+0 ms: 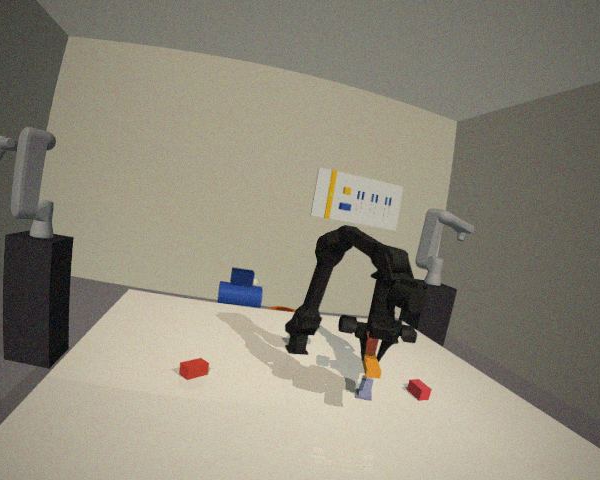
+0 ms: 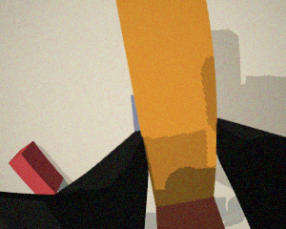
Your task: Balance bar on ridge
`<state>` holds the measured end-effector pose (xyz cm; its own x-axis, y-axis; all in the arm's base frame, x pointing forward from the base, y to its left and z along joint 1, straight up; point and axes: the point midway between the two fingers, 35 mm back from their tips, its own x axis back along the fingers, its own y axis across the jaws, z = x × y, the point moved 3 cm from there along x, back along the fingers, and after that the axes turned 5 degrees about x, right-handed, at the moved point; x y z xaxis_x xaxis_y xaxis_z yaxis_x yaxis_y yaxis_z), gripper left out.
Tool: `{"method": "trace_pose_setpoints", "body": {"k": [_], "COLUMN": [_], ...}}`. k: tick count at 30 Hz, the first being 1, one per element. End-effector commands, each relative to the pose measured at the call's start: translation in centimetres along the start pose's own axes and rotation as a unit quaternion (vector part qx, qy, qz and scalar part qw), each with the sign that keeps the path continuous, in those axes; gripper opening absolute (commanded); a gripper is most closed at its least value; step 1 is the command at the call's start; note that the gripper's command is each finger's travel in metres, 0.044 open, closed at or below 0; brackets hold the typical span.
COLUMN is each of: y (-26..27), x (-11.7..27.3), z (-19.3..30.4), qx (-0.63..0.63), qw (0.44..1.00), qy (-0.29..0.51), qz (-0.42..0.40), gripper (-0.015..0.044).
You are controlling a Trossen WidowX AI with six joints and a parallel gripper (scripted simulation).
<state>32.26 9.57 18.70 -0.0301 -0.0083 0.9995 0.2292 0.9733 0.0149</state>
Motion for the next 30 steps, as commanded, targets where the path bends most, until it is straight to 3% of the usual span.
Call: {"method": "trace_pose_setpoints", "body": {"k": [1, 30], "y": [1.1, 1.2], "x": [0.1, -4.1], "z": [0.5, 0.7], "qx": [-0.033, -0.045], "qw": [0.999, 0.999], "qy": [0.000, 0.000], "qz": [-0.001, -0.001], "gripper": [0.0000, 0.0000]}}
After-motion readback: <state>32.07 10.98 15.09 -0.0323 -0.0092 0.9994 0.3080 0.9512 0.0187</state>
